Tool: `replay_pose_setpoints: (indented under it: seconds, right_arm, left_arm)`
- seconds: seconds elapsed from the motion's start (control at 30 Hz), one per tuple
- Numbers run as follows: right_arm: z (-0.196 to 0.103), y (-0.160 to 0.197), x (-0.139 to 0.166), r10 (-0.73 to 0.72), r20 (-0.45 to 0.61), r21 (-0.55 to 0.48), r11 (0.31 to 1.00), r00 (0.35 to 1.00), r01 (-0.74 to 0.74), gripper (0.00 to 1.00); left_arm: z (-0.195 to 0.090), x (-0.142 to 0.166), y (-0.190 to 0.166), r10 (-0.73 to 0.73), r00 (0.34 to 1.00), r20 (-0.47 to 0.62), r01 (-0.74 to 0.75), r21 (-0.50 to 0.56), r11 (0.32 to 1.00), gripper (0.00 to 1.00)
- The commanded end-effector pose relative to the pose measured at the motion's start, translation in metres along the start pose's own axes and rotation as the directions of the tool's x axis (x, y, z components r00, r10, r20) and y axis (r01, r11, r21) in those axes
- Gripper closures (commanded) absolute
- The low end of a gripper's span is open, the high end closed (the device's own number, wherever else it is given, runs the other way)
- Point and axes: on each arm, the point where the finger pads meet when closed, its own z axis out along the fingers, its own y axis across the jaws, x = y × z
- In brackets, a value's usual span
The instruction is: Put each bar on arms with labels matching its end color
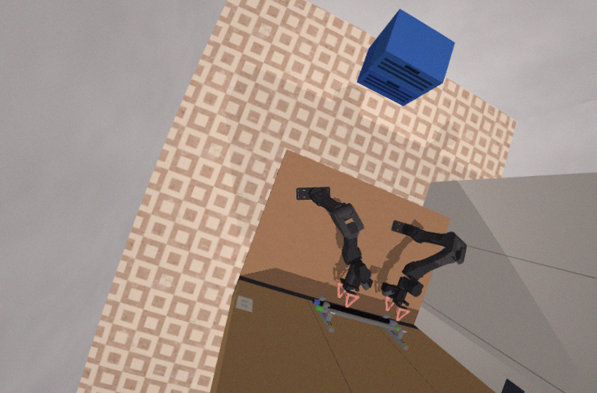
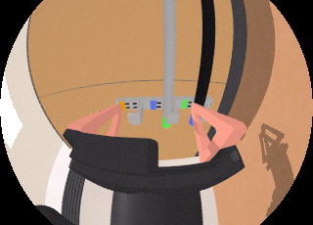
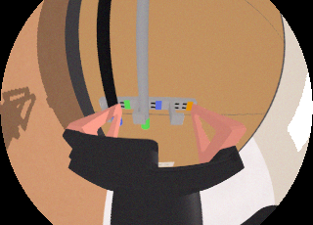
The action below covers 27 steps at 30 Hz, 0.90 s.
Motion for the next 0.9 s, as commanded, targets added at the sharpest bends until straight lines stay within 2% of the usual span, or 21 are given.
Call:
replay_pose_setpoints:
  seconds: [0.0, 0.87]
  right_arm:
    - [0.001, -0.021, 0.003, 0.015, -0.003, 0.013, 1.0, 1.0, -0.015, 0.0]
    - [0.0, -0.061, 0.004, 0.015, -0.003, 0.013, 1.0, 1.0, -0.015, 0.0]
  left_arm:
    - [0.001, 0.004, 0.022, -0.012, 1.0, -0.002, 0.012, -0.024, 1.0, 0.0]
    - [0.0, 0.004, 0.062, -0.012, 1.0, -0.002, 0.012, -0.024, 1.0, 0.0]
